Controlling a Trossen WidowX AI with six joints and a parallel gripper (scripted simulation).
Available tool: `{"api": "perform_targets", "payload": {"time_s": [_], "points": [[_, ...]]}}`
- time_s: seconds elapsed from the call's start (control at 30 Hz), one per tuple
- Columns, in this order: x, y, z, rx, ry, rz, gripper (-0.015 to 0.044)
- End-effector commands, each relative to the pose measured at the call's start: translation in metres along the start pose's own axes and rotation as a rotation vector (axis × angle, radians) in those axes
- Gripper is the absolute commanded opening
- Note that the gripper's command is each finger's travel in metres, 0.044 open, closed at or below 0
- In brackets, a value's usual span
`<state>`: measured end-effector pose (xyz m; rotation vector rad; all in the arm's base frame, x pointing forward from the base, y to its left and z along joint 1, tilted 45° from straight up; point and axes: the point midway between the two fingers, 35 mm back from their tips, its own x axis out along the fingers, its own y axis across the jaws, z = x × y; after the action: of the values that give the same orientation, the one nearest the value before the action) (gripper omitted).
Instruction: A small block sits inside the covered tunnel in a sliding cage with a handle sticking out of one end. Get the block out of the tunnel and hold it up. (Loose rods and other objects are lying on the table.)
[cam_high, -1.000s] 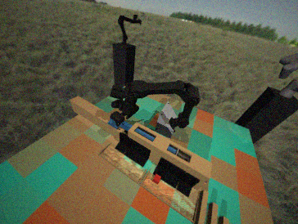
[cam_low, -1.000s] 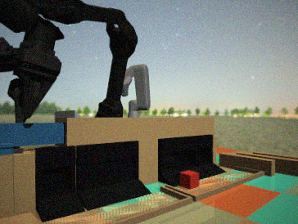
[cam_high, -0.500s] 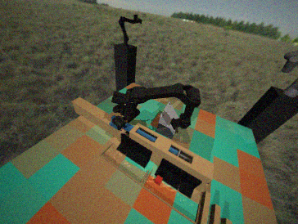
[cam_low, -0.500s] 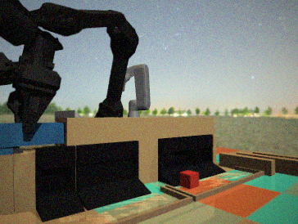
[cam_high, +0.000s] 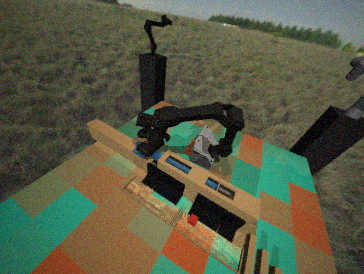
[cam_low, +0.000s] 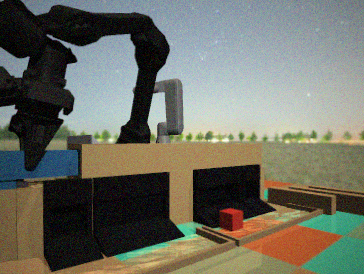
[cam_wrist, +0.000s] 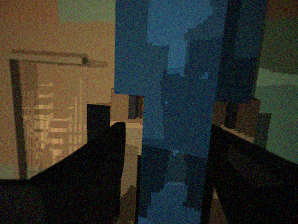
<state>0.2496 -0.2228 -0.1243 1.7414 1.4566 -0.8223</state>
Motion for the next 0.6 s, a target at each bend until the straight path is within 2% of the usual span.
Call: {"api": "perform_targets", "payload": {"time_s": [0.0,0.1,0.17,0.57], "points": [[0.0,0.0,0.0,0.0,0.001,0.0,0.0072],[0.0,0.0,0.0,0.0,0.001,0.0,0.0052],[-0.001,0.0,-0.002,0.0,0.001,-0.001,0.0],[-0.004,0.001,-0.036,0.005,0.007,-0.002,0.0]]}}
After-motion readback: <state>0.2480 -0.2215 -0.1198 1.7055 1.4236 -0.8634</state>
